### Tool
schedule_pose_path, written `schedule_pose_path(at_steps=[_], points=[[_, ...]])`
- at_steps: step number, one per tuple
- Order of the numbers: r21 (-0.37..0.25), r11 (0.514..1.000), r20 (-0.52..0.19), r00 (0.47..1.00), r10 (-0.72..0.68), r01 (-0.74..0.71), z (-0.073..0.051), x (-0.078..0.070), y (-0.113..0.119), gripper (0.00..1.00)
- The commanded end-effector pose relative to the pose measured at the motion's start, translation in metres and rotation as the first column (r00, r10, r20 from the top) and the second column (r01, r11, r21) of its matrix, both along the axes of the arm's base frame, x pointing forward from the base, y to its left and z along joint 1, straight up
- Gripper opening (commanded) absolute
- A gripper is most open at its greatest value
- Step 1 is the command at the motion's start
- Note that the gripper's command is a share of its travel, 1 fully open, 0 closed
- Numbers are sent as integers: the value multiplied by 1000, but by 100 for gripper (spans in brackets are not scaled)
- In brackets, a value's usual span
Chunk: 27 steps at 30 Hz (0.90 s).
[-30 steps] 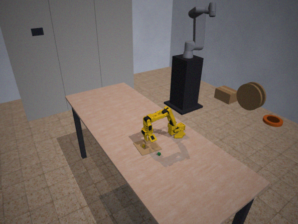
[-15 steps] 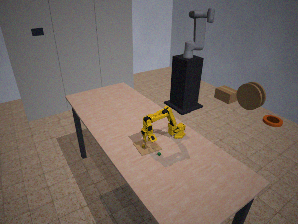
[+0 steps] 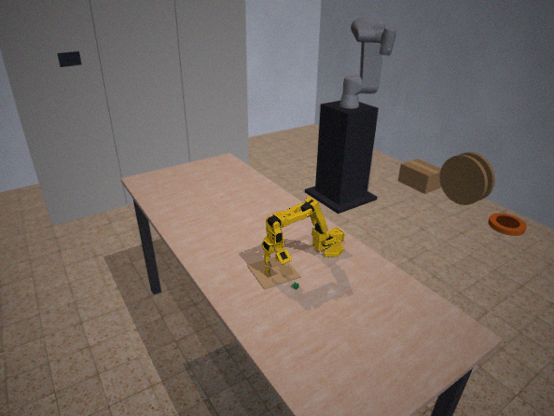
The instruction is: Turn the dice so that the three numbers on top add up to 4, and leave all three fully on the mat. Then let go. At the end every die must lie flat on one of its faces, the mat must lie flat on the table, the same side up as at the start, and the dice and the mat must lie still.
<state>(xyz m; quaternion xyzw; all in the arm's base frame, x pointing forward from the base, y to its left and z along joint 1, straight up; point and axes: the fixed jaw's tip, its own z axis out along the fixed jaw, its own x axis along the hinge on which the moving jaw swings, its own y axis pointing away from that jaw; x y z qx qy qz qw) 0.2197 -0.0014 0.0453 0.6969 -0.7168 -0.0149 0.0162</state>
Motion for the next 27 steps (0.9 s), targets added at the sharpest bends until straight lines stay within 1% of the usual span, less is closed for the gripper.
schedule_pose_path(at_steps=[1, 12, 15, 19, 25, 27], points=[[1, 1000, 65, 998, -9, 9, 11, 5, 1, 25], [1, 1000, 66, 998, -9, 9, 11, 5, 1, 27], [1, 1000, 72, 997, -9, 9, 13, 6, 1, 27], [2, 1000, 99, 995, -9, 9, 21, 6, 1, 27], [2, 1000, 169, 986, -9, 9, 41, 7, 1, 27], [2, 1000, 169, 986, -9, 9, 41, 7, 1, 27]])
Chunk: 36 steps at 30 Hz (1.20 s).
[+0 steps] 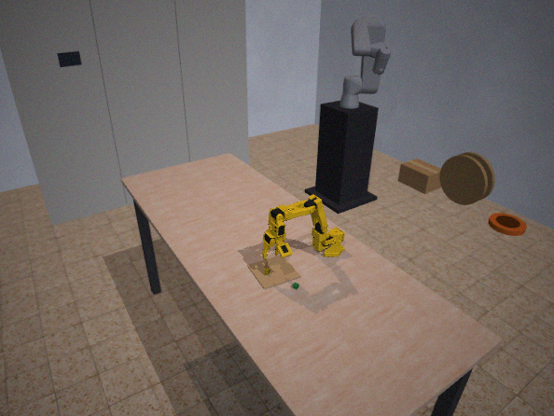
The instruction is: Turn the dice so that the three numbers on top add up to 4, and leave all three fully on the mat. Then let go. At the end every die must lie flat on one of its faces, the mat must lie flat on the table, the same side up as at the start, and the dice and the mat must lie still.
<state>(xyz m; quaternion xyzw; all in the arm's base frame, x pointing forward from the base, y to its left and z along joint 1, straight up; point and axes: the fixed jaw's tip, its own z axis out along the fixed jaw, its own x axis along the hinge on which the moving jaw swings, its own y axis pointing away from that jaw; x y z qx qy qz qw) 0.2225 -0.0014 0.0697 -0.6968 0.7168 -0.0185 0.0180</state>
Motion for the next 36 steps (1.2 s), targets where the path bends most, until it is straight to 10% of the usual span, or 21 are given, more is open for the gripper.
schedule_pose_path(at_steps=[1, 11, 36], points=[[2, 1000, 87, 996, -9, 9, 21, 4, 1, 27], [3, 1000, 182, 983, -9, 9, 46, 3, 1, 27], [3, 1000, 188, 982, -9, 8, 47, 3, 1, 27]])
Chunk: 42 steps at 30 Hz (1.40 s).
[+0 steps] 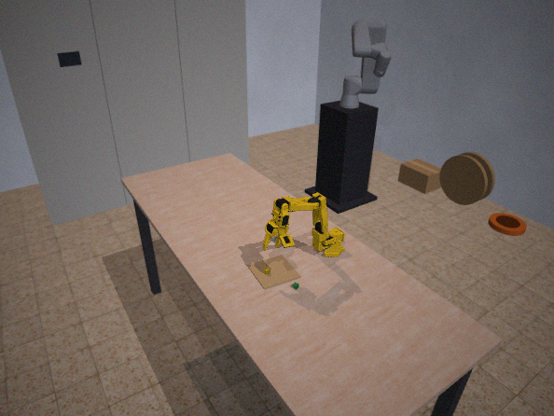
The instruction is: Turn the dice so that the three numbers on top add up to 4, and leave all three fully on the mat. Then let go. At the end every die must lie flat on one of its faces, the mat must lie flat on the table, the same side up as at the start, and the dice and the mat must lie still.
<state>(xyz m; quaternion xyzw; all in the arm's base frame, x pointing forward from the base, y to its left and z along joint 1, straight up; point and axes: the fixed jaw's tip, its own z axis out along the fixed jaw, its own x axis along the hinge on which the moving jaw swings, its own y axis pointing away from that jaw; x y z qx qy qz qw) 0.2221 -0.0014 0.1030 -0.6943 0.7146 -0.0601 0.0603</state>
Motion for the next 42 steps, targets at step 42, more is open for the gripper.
schedule_pose_path(at_steps=[42], points=[[-85, 424, -100, 431, 897, -902, -18, 8, 51, 26]])
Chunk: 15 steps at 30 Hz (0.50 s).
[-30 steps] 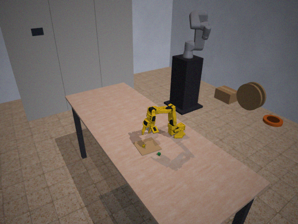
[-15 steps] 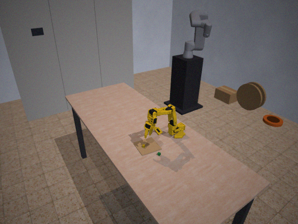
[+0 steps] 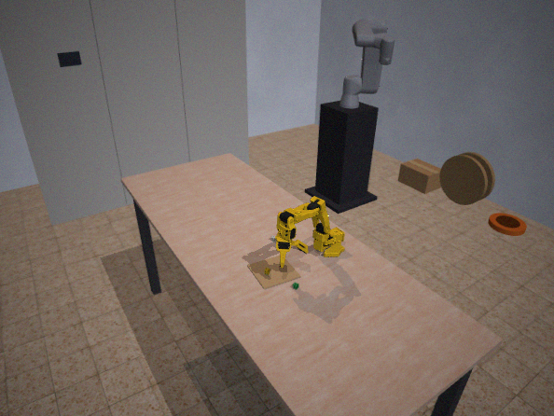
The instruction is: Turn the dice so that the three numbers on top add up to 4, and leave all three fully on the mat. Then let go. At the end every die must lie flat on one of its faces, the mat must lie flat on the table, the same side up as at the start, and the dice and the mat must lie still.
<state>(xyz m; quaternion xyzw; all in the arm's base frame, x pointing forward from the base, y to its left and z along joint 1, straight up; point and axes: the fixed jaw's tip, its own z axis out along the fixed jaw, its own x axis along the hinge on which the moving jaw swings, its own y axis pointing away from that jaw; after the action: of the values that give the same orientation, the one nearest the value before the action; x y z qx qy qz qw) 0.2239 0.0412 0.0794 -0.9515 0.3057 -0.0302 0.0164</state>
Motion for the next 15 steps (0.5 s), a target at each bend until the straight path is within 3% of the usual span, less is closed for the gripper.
schedule_pose_path(at_steps=[1, 5, 7, 15], points=[[-8, 979, 40, 978, 205, -204, 4, 6, 11, 26], [-22, 921, 19, 921, 390, -389, -1, 6, 20, 26], [-22, 921, 19, 921, 390, -389, -1, 6, 20, 26], [-32, 744, -18, 744, 668, -668, -11, 5, 36, 26]])
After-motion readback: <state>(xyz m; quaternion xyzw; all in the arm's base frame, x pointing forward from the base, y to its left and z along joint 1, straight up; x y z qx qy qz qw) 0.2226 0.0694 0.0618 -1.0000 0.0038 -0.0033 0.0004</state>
